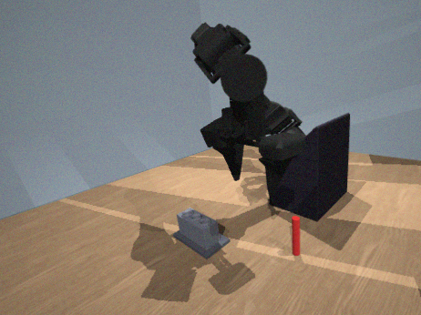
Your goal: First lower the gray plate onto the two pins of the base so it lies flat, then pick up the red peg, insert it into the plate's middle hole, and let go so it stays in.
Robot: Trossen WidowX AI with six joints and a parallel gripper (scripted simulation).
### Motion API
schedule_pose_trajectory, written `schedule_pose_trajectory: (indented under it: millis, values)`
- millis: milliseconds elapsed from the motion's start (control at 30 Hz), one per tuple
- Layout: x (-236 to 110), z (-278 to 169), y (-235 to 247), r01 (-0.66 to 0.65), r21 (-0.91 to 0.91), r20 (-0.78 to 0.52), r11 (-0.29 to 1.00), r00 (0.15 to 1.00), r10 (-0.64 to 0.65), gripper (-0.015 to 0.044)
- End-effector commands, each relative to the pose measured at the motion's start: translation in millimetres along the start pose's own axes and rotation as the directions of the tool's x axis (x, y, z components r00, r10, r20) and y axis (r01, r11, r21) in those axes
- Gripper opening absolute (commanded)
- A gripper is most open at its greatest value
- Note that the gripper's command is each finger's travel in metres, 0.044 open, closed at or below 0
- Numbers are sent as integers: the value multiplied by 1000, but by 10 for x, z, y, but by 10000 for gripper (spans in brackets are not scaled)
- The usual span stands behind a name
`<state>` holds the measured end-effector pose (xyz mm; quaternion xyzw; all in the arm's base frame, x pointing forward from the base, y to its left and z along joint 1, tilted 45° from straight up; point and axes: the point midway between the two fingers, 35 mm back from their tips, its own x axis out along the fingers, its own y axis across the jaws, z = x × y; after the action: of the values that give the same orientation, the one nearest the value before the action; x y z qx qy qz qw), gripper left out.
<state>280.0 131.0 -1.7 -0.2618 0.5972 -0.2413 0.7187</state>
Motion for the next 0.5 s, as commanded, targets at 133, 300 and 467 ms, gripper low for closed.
schedule_pose_trajectory:
  millis: [133,300,467]
  values:
    - [127,-566,406,38,769,-32,638,999,-21,440]
    - [132,-596,431,40,834,-32,550,999,-23,440]
    - [132,-596,431,40,834,-32,550,999,-23,440]
